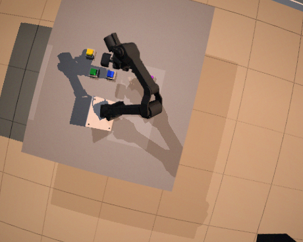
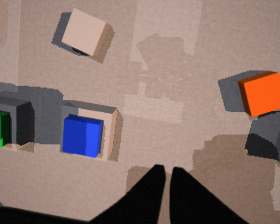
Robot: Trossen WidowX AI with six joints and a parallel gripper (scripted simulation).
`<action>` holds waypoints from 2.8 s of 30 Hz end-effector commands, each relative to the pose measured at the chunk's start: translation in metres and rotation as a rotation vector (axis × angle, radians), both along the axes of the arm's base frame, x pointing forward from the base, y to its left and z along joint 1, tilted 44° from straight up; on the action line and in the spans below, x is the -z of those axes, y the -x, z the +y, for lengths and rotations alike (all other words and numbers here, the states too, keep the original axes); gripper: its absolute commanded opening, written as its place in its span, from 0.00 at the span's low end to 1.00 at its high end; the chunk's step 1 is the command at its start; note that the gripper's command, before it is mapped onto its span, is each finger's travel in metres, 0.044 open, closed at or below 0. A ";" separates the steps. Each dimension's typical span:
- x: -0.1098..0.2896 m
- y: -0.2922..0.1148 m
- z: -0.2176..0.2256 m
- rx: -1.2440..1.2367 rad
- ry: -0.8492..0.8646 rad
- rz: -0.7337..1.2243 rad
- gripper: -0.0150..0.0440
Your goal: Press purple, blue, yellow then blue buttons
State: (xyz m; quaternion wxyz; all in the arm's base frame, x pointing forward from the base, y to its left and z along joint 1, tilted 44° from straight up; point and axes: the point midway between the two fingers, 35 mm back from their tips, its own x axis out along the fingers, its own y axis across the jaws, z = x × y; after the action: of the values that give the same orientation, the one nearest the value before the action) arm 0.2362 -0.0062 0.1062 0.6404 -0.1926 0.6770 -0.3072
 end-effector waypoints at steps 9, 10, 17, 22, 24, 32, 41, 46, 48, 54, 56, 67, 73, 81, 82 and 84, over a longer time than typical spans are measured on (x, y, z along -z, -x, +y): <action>0.058 0.020 0.053 0.034 0.037 0.008 0.29; 0.062 0.020 0.049 0.034 0.036 0.007 0.29; 0.100 0.028 0.012 0.034 0.038 0.007 0.29; 0.103 0.029 0.009 0.034 0.038 0.007 0.29; 0.106 0.029 0.007 0.034 0.038 0.007 0.29; 0.115 0.030 -0.002 0.034 0.038 0.007 0.29; 0.124 0.033 -0.011 0.034 0.040 0.007 0.29; 0.124 0.033 -0.011 0.034 0.040 0.007 0.29; 0.124 0.033 -0.011 0.034 0.040 0.007 0.29; 0.124 0.033 -0.011 0.034 0.040 0.007 0.29; 0.124 0.033 -0.011 0.034 0.040 0.007 0.29; 0.100 0.028 0.012 0.034 0.038 0.007 0.29; 0.070 0.021 0.042 0.034 0.036 0.007 0.29; 0.058 0.014 0.059 0.034 0.037 0.007 0.29; 0.062 0.006 0.064 0.034 0.036 0.007 0.29; 0.071 -0.013 0.078 0.034 0.035 0.006 0.29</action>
State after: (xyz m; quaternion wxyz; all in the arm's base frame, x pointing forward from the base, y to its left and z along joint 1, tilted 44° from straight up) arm 0.2322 0.0571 0.0451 0.6314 -0.1952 0.6750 -0.3281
